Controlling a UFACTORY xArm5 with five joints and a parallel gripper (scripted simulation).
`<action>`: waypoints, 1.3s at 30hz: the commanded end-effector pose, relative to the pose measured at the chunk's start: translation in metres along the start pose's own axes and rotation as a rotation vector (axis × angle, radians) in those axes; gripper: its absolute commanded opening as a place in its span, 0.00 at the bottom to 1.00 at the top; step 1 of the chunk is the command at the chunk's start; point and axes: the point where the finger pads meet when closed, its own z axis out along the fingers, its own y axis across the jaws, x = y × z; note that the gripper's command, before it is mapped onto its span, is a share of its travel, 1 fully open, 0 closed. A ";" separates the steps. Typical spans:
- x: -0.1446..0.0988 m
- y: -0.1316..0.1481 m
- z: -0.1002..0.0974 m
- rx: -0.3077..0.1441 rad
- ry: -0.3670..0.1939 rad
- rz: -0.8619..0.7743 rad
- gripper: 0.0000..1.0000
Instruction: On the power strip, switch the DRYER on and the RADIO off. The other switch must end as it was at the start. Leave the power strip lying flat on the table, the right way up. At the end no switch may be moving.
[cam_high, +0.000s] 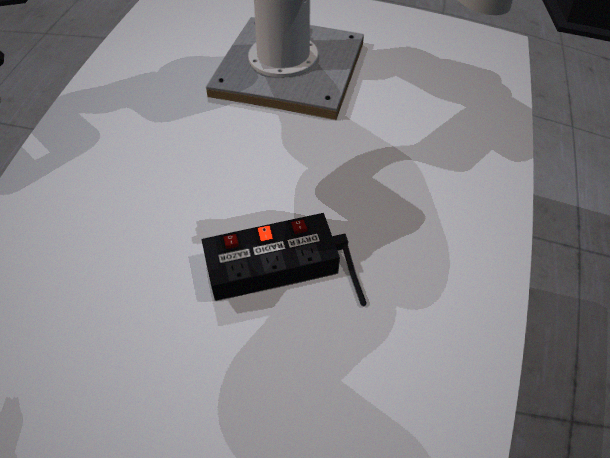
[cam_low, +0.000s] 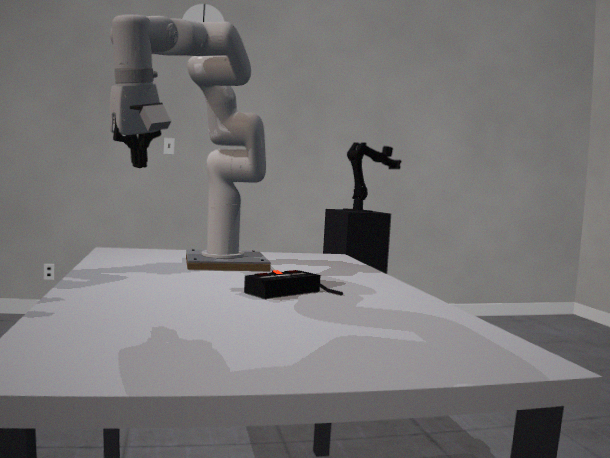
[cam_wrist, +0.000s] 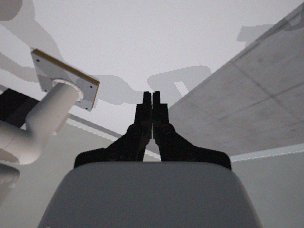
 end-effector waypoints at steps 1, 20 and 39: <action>0.000 0.000 -0.002 -0.004 0.002 0.000 0.00; 0.020 -0.016 0.010 -0.027 0.005 0.000 0.00; 0.110 -0.197 0.136 -0.179 0.103 -0.013 0.00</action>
